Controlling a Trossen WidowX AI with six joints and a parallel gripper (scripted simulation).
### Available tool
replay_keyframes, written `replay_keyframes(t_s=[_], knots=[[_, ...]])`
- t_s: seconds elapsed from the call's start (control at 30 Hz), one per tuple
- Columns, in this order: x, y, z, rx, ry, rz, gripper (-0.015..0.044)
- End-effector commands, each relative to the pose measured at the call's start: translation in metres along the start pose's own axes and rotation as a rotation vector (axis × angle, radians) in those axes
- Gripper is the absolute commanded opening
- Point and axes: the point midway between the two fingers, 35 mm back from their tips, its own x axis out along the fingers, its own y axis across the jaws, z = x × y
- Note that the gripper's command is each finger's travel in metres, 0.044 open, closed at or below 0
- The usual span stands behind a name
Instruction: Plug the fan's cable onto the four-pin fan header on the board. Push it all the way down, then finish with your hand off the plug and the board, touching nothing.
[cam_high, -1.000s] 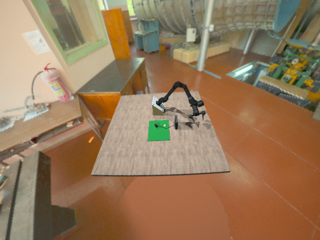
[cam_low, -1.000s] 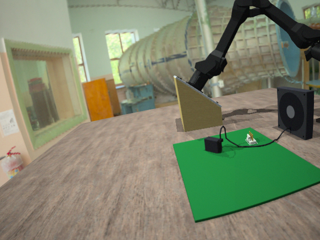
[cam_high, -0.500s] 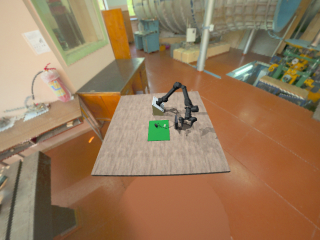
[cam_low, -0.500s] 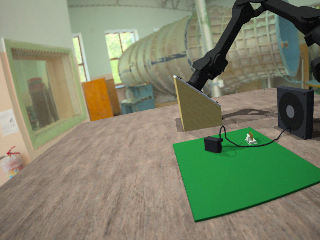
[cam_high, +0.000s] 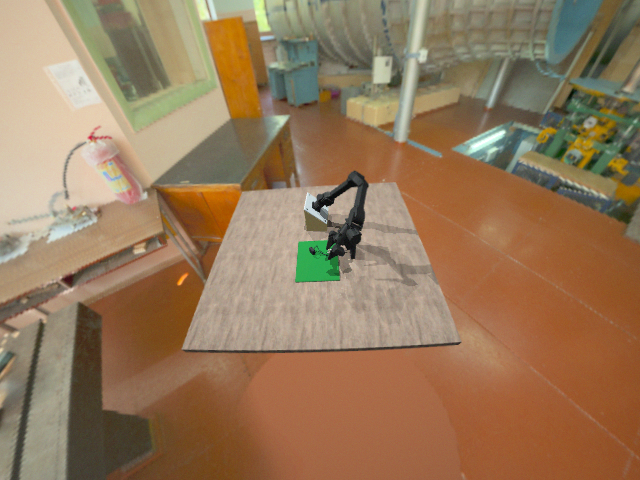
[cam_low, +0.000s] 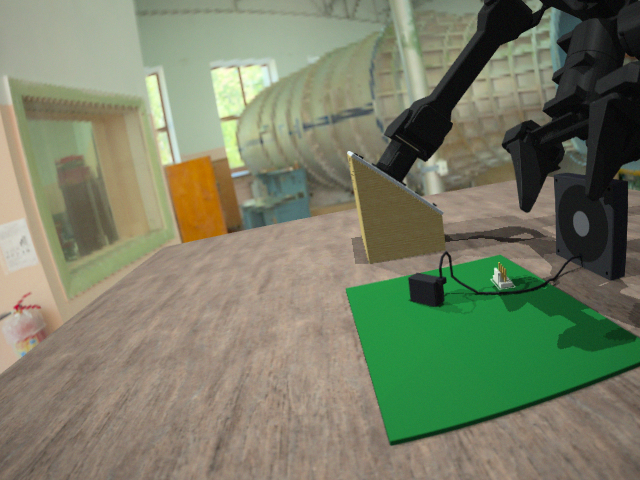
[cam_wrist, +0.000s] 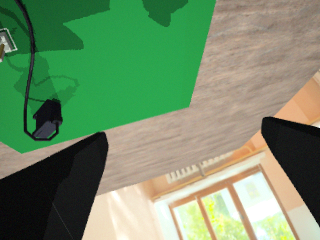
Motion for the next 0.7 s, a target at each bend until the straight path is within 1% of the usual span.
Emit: replay_keyframes(t_s=[0.0,0.1,0.2,0.27,0.5,0.67], knots=[[0.021,0.03,-0.036,0.209,-0.016,0.225,0.044],[0.032,0.062,-0.064,0.424,-0.037,0.439,0.044],[0.035,0.091,-0.085,0.656,-0.066,0.646,0.044],[0.034,0.102,-0.092,0.758,-0.081,0.732,0.044],[0.036,0.103,-0.091,0.771,-0.083,0.743,0.044],[0.071,0.115,-0.064,0.771,-0.085,0.743,0.044]])
